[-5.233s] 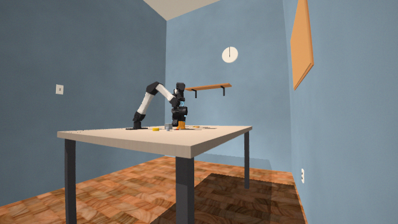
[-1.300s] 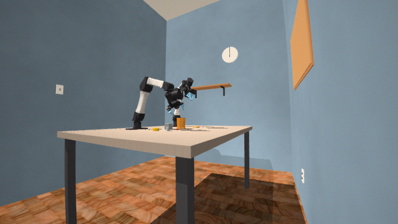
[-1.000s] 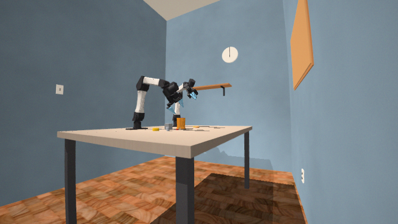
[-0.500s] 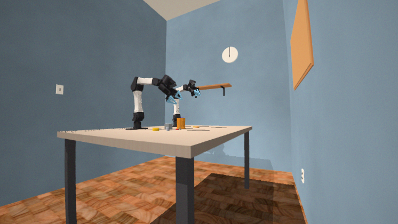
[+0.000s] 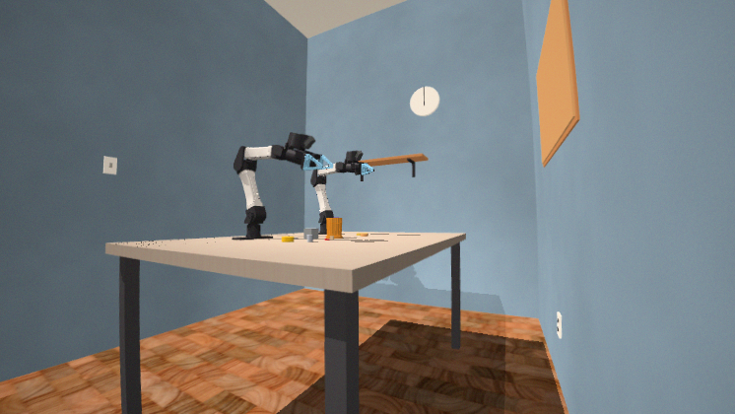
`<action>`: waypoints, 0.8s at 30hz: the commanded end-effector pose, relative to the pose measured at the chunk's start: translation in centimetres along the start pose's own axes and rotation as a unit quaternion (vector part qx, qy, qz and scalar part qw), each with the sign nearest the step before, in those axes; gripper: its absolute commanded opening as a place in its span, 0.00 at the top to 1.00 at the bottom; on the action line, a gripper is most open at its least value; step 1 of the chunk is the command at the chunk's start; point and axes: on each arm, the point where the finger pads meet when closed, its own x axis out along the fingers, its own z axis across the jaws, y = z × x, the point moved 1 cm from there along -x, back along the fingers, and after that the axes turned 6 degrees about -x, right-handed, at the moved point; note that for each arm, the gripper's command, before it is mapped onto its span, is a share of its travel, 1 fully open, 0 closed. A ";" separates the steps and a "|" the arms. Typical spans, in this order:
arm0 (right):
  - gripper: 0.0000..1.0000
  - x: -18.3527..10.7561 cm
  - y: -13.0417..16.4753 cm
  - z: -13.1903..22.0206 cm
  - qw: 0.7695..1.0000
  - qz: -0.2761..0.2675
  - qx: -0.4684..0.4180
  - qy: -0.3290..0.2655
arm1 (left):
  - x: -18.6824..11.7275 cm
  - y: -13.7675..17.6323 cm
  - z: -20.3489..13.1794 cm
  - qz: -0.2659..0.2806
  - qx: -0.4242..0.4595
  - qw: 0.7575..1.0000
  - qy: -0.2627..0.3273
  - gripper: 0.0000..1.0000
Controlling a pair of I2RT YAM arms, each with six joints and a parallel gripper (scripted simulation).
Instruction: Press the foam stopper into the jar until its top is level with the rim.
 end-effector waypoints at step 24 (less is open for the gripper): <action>0.02 -5.2 -5.7 -0.7 0.982 -0.155 -0.088 0.068 | -4.1 -1.0 4.0 -0.096 -0.119 0.987 -0.053 1.00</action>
